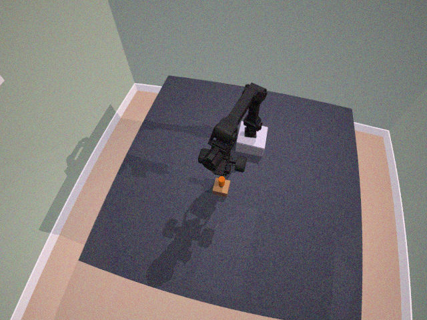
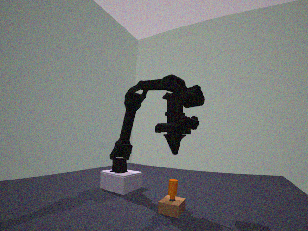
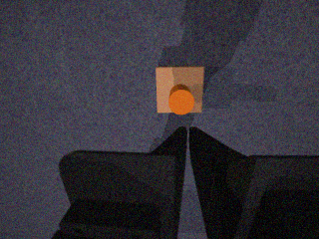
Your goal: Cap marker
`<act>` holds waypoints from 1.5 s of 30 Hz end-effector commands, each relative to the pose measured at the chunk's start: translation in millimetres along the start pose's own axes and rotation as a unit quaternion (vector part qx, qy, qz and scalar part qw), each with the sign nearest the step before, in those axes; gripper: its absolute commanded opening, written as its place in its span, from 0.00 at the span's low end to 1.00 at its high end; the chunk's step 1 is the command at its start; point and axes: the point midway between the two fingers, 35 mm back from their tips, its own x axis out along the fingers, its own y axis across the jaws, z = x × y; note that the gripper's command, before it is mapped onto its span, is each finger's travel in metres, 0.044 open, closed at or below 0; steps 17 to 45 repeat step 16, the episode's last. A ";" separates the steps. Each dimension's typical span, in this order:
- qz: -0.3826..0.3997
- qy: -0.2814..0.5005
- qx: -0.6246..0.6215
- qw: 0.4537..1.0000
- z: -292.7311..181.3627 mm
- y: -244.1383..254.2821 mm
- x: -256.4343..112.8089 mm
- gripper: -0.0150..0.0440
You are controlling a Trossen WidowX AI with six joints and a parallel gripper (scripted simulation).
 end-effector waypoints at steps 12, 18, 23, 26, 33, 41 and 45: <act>0.000 0.002 -0.003 1.000 -0.6 0.0 -3.0 0.88; 0.000 0.002 -0.003 1.000 -0.6 0.0 -3.0 1.00; 0.000 0.002 -0.003 1.000 -0.6 0.0 -3.0 1.00; 0.000 0.002 -0.003 1.000 -0.6 0.0 -3.0 1.00; 0.000 0.002 -0.003 1.000 -0.6 0.0 -3.0 1.00; 0.000 0.002 -0.003 1.000 -0.6 0.0 -3.0 1.00; 0.000 0.002 -0.003 1.000 -0.6 0.0 -3.0 1.00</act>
